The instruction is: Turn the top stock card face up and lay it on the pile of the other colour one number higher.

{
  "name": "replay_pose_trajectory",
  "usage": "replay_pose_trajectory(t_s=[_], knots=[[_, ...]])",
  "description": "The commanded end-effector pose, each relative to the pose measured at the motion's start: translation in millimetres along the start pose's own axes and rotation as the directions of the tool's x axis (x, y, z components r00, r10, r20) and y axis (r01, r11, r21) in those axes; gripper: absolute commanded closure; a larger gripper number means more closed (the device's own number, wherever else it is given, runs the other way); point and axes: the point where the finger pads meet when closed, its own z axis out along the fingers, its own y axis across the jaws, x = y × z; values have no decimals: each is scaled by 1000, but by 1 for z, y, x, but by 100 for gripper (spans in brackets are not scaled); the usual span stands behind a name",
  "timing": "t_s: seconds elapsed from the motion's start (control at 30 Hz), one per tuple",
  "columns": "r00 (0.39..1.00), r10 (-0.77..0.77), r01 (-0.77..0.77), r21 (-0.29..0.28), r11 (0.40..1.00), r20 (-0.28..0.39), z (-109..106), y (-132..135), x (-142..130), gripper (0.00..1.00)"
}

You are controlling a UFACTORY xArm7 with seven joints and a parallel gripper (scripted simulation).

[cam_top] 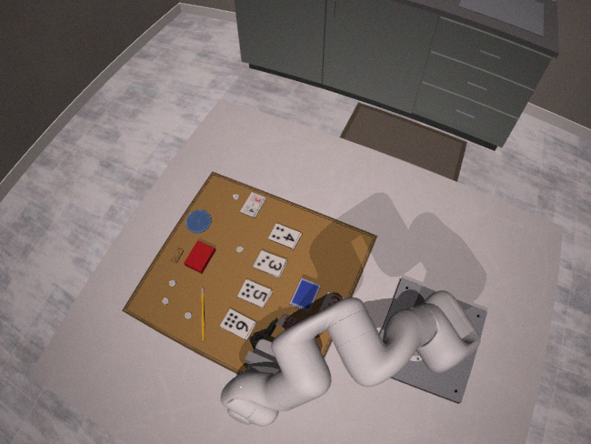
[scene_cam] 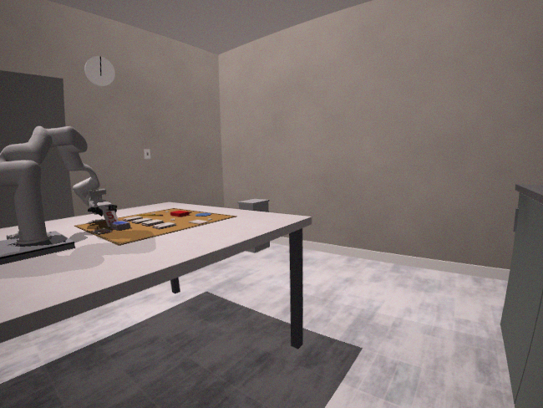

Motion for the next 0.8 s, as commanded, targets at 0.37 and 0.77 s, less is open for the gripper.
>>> replay_pose_trajectory(t_s=[0.37,0.77], knots=[[1000,3,-3,1,1000,2,-2,-1,0,26],[1000,3,-3,1,1000,10,-2,-1,0,26]])
